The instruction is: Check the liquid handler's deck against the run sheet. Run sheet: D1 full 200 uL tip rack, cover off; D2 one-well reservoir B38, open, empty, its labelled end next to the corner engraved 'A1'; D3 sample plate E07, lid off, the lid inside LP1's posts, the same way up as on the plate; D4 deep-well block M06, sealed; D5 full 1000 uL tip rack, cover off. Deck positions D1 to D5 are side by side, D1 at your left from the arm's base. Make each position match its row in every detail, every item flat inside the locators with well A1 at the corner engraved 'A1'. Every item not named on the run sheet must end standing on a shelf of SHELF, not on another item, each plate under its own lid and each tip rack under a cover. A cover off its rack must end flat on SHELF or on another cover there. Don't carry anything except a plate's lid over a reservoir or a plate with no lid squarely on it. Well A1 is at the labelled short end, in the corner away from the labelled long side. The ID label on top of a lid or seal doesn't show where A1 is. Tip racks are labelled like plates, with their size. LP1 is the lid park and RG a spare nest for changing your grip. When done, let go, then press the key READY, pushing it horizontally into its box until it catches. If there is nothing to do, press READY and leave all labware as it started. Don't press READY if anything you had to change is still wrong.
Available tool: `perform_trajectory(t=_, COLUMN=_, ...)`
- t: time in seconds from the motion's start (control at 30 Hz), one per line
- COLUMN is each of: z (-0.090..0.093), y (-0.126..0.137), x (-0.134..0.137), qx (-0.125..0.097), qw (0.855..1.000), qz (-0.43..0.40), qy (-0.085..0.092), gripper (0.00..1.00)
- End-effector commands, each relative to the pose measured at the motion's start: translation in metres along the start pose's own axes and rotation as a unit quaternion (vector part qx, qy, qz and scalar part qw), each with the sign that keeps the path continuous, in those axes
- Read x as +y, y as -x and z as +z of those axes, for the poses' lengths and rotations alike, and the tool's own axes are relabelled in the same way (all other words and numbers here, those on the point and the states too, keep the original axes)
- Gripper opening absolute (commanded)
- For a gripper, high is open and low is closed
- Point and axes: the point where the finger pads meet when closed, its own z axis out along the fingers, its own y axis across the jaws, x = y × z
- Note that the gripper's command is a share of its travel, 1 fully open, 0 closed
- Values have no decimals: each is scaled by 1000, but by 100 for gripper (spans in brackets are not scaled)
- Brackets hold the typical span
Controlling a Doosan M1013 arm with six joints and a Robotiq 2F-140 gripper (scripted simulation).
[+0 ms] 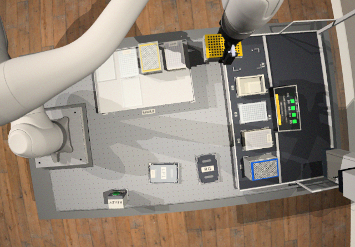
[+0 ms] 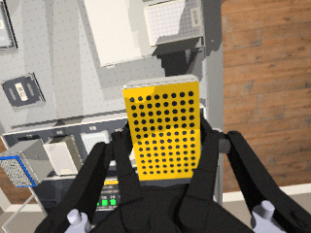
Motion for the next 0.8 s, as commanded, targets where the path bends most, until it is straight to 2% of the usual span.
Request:
perform_trajectory(t=0.0, z=-1, y=0, x=0, qx=-1, qw=1000, qz=17, qy=0, gripper=10)
perform_trajectory(t=0.3, z=-1, y=0, x=0, qx=-1, qw=995, qz=97, qy=1, gripper=10)
perform_trajectory(t=0.77, z=-1, y=0, x=0, qx=-1, qw=976, qz=216, qy=1, gripper=10)
